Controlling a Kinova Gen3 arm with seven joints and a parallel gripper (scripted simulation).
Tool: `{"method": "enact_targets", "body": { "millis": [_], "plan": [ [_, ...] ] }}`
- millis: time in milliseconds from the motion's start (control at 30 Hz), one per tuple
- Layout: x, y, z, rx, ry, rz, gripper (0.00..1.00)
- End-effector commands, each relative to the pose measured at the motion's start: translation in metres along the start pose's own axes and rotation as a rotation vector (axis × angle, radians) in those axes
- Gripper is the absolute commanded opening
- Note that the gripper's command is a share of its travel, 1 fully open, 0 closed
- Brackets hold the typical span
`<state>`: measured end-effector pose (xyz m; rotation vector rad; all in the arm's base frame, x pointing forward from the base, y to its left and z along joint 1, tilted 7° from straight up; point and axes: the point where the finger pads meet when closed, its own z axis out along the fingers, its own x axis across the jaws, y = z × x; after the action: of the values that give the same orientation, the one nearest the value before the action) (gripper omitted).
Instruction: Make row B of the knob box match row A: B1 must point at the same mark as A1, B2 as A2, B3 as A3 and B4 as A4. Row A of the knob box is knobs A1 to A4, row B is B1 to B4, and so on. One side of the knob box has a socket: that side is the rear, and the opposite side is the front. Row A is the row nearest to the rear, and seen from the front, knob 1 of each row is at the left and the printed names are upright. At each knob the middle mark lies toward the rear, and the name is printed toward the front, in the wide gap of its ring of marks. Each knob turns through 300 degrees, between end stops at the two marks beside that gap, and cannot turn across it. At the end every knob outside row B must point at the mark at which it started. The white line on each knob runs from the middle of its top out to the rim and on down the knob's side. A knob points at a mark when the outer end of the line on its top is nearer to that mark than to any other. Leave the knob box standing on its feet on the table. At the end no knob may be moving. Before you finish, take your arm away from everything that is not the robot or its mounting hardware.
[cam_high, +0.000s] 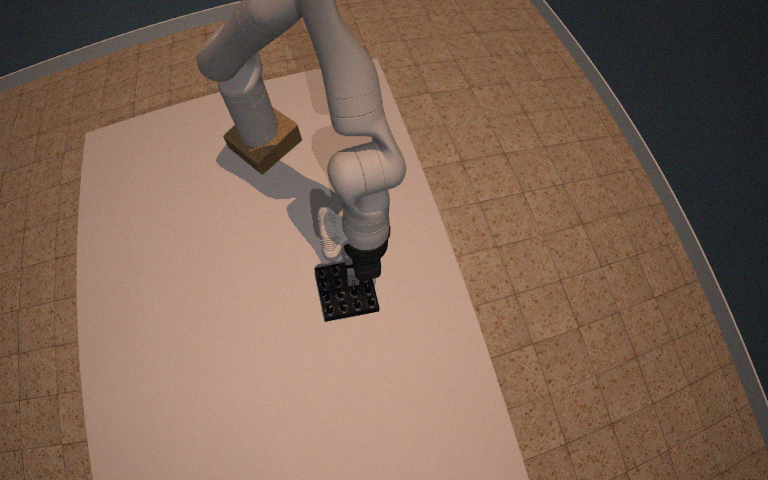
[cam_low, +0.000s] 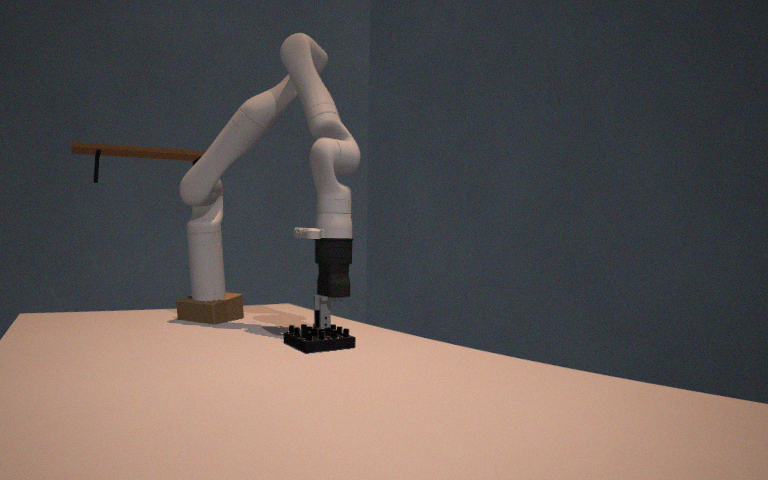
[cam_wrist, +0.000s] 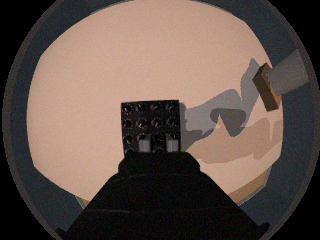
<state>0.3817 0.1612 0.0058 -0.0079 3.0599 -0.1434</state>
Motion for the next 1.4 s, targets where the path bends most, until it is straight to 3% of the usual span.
{"method": "enact_targets", "body": {
  "millis": [0,500,533,1367],
  "plan": [
    [0.0006,0.0007,0.0013,-0.003,-0.001,0.003,0.46],
    [0.0006,0.0007,0.0013,-0.003,-0.001,0.003,0.46],
    [0.0006,0.0007,0.0013,-0.003,-0.001,0.003,0.30],
    [0.0006,0.0007,0.0013,-0.003,-0.001,0.003,0.30]
  ]
}}
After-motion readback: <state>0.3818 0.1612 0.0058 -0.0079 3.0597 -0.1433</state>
